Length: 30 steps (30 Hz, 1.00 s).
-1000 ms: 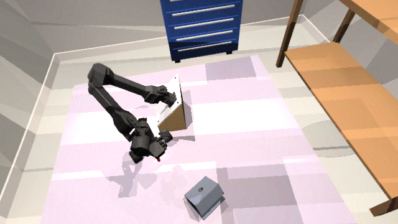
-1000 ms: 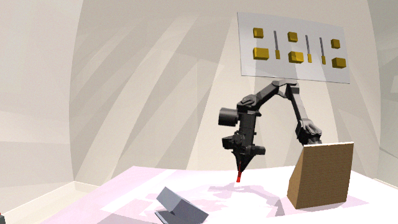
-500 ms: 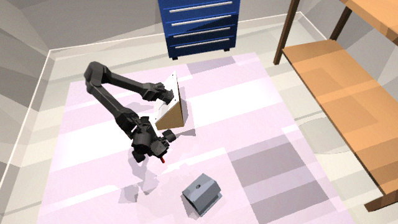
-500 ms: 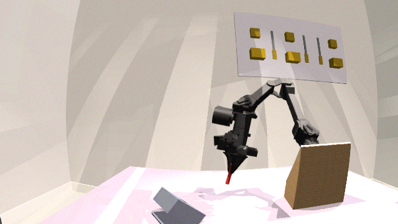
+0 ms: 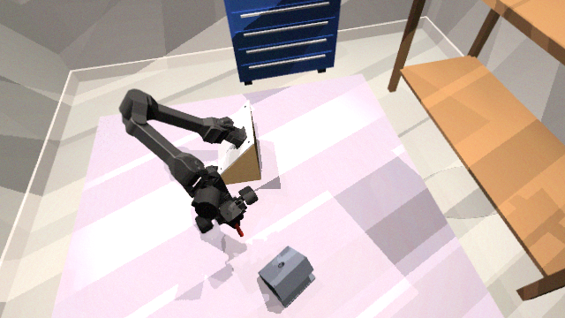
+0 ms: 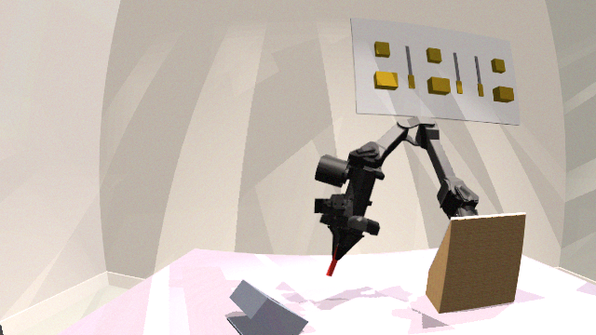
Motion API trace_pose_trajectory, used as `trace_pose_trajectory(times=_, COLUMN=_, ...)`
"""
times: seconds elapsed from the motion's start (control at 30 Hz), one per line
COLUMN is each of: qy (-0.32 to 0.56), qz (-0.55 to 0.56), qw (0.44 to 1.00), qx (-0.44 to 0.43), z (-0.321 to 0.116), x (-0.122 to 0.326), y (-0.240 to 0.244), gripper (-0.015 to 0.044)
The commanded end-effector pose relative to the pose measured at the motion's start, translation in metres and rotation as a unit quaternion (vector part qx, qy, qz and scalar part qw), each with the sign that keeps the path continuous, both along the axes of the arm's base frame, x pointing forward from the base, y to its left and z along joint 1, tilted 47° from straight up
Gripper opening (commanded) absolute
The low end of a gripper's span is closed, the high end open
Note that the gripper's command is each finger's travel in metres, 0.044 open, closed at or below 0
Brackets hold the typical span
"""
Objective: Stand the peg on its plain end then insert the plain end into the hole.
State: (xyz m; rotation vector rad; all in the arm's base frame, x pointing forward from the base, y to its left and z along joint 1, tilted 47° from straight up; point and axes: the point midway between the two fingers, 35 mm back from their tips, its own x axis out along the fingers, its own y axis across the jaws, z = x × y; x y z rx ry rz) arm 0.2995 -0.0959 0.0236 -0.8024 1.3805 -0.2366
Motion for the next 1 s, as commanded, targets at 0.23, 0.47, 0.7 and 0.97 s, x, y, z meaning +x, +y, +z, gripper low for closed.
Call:
trace_pose_trajectory(times=0.23, qy=-0.039, qz=0.013, qw=0.999, qx=0.026, z=-0.011, x=0.016, y=0.016, gripper=0.0000)
trace_pose_trajectory(times=0.47, qy=-0.063, qz=0.022, qw=0.997, qx=0.041, z=-0.016, x=0.025, y=0.026, gripper=0.0000)
trace_pose_trajectory(times=0.7, qy=-0.086, qz=0.032, qw=0.994, qx=0.058, z=-0.022, x=0.035, y=0.037, gripper=0.0000)
trace_pose_trajectory(times=0.97, qy=-0.111, qz=0.044, qw=0.990, qx=0.077, z=-0.027, x=0.044, y=0.050, gripper=0.0000)
